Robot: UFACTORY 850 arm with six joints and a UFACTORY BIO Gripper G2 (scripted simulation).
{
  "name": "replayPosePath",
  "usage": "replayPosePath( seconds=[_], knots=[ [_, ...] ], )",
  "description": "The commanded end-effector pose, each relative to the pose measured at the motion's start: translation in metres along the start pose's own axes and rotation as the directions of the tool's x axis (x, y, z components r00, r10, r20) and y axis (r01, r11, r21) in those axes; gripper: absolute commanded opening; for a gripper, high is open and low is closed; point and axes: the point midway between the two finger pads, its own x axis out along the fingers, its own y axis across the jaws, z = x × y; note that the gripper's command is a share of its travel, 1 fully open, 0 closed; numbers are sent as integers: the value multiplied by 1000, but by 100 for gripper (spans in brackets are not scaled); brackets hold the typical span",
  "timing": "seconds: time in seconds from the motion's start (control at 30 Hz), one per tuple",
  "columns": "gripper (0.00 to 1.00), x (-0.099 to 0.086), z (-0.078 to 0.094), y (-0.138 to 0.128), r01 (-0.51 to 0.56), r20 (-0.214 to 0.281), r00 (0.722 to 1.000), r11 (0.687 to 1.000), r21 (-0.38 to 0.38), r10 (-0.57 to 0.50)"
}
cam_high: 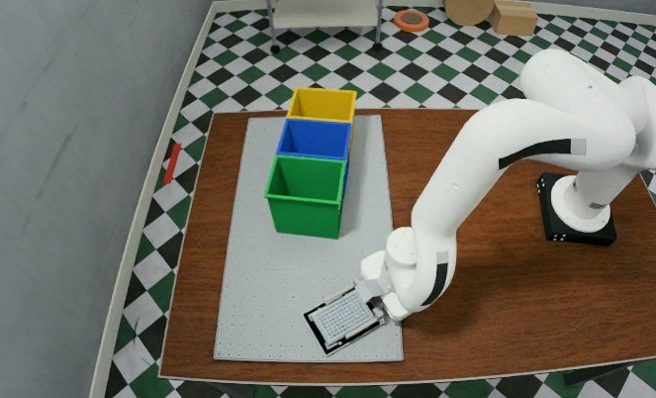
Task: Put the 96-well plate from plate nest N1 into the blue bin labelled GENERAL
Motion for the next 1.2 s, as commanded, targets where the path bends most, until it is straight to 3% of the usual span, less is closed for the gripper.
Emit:
replayPosePath(
  seconds=[0.0,0.67,1.17],
  knots=[
    [0,1,3,0,0,3,1000,1000,0,0],
    [0,1,12,0,0,3,1000,1000,0,0],
    [0,1,34,0,0,3,1000,1000,0,0]
  ],
)
